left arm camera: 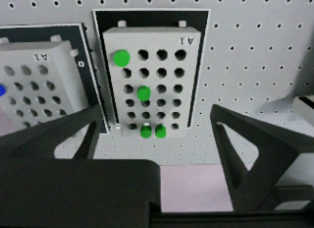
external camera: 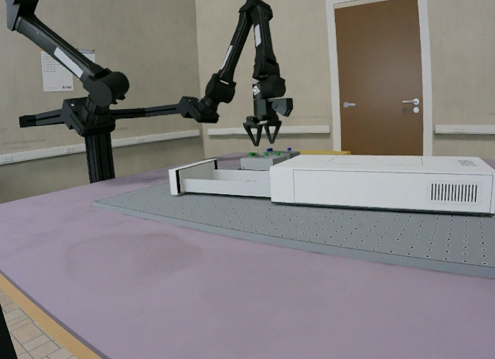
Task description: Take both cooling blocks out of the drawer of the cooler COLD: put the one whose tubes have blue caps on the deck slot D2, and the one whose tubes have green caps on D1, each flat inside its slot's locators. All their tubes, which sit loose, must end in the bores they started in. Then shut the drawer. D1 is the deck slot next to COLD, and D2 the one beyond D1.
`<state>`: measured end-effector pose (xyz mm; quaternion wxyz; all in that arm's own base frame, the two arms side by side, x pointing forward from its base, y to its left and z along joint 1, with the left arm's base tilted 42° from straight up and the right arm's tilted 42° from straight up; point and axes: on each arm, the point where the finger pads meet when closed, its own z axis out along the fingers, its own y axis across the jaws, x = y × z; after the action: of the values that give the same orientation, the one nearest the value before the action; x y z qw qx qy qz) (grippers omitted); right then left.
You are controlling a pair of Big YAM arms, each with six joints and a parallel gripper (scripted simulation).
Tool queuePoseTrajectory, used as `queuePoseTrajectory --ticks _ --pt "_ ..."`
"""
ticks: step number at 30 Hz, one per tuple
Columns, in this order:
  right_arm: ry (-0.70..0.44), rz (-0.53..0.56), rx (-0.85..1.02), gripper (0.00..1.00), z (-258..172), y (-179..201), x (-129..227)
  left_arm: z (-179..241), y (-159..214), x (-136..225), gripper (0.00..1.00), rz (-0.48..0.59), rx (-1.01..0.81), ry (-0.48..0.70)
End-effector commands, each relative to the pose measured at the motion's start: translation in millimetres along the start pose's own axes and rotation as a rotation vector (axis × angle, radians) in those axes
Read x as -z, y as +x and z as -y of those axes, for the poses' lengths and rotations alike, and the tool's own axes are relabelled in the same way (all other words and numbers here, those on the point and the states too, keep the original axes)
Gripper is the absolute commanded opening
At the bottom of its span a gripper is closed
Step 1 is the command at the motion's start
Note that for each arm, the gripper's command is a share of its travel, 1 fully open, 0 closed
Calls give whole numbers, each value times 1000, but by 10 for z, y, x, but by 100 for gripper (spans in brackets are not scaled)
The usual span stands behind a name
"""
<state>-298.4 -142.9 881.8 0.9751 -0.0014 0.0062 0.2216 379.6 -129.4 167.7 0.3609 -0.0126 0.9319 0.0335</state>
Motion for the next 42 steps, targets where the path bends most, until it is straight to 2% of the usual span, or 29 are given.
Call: queuePoseTrajectory --ticks 1,31,36,38,42 --pt "-1 18 1 0 6 -119 -11 77 -205 214 100 39 22 22" --pt "-1 18 1 0 6 -119 -11 72 -214 594 100 41 25 25" --pt "-1 18 1 0 6 -119 -11 68 -196 585 100 38 24 23" --pt "-1 18 1 0 6 -119 -11 50 -141 531 100 -14 13 -10" --pt "-1 18 1 0 6 -119 -11 16 -33 418 100 -6 10 -3"
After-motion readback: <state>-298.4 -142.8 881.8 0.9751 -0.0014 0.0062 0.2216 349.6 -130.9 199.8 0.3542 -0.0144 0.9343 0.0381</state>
